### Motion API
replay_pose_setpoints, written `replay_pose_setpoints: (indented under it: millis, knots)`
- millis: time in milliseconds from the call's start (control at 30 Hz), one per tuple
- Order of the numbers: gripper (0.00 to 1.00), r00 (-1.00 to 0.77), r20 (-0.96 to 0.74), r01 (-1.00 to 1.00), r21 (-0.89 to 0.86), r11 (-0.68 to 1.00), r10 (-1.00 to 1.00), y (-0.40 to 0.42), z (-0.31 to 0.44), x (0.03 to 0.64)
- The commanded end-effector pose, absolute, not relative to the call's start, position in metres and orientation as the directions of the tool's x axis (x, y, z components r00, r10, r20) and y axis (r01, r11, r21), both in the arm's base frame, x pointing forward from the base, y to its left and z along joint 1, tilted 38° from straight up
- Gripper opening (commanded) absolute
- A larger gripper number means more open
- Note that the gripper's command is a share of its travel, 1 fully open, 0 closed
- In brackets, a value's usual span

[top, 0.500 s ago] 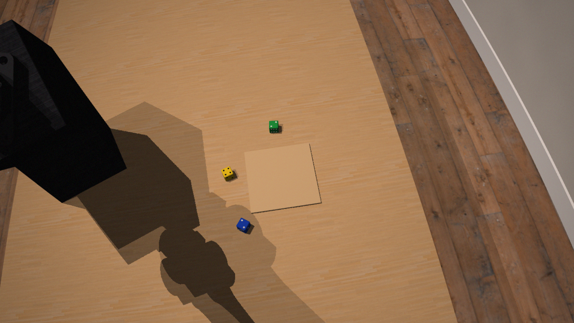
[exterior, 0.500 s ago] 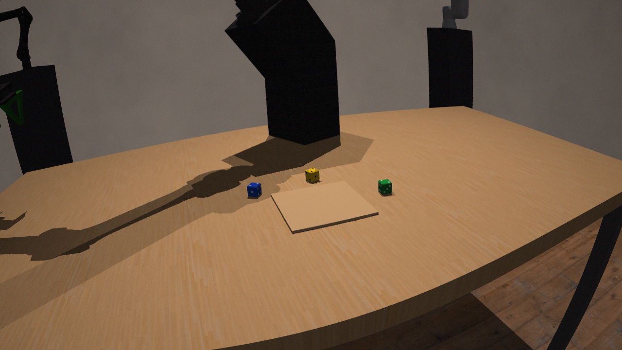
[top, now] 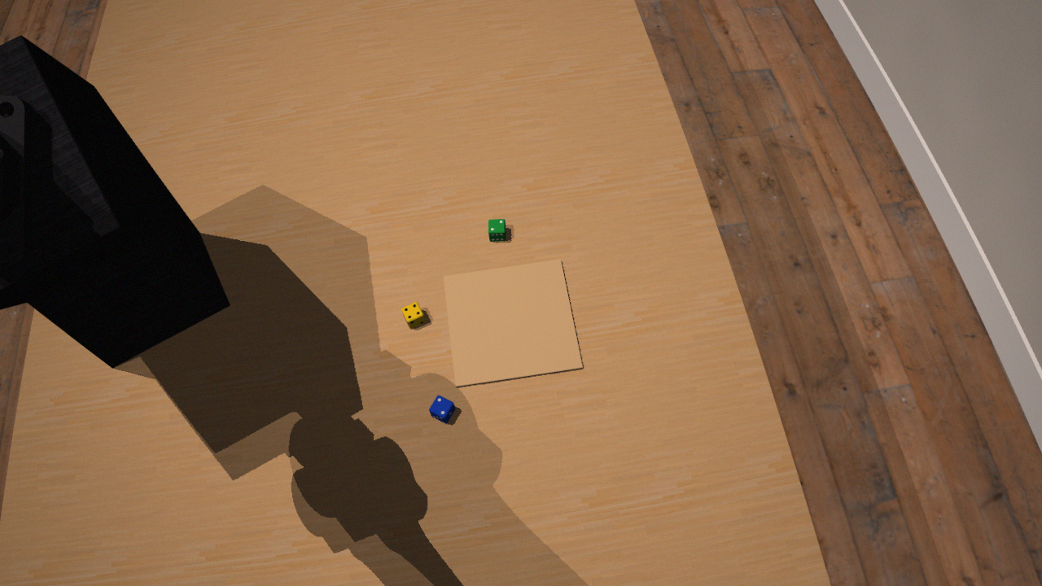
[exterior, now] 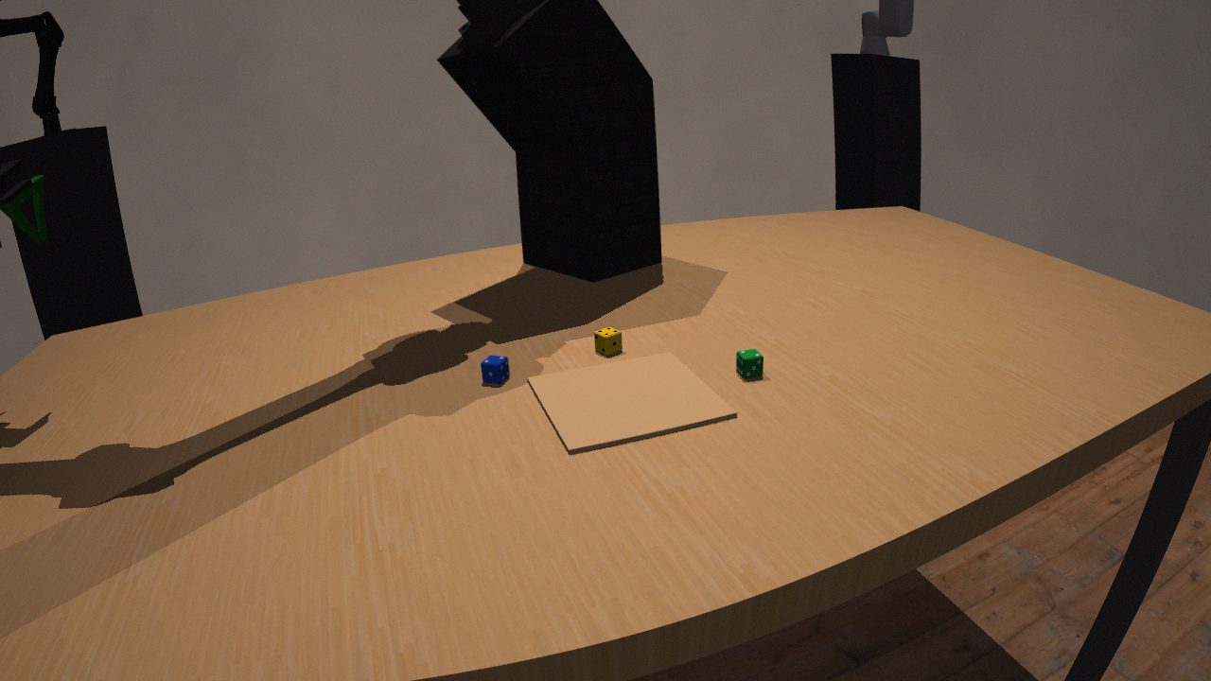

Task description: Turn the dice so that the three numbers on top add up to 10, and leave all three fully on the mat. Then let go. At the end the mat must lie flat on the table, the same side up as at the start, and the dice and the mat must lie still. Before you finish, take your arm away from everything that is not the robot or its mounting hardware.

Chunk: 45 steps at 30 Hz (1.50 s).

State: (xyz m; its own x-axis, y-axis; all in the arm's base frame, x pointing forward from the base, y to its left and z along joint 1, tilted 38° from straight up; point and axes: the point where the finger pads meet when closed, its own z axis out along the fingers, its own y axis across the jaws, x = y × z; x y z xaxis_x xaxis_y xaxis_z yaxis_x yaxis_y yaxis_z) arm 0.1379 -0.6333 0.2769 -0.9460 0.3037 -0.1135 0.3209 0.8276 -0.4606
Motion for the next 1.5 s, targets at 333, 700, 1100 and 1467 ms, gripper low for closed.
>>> replay_pose_setpoints:
  millis: [333,700,1100,1467]
  knots:
    - [1.00,-0.977,-0.110,0.214,-0.525,0.824,0.183,-0.611,0.279,0.194]
    - [1.00,-0.994,-0.002,-0.092,-0.550,0.830,-0.111,-0.520,0.171,0.324]
    - [1.00,-0.864,0.147,-0.474,-0.562,0.678,-0.482,-0.334,0.045,0.406]
    - [1.00,-0.632,0.277,-0.721,-0.554,0.417,-0.724,-0.174,-0.032,0.375]
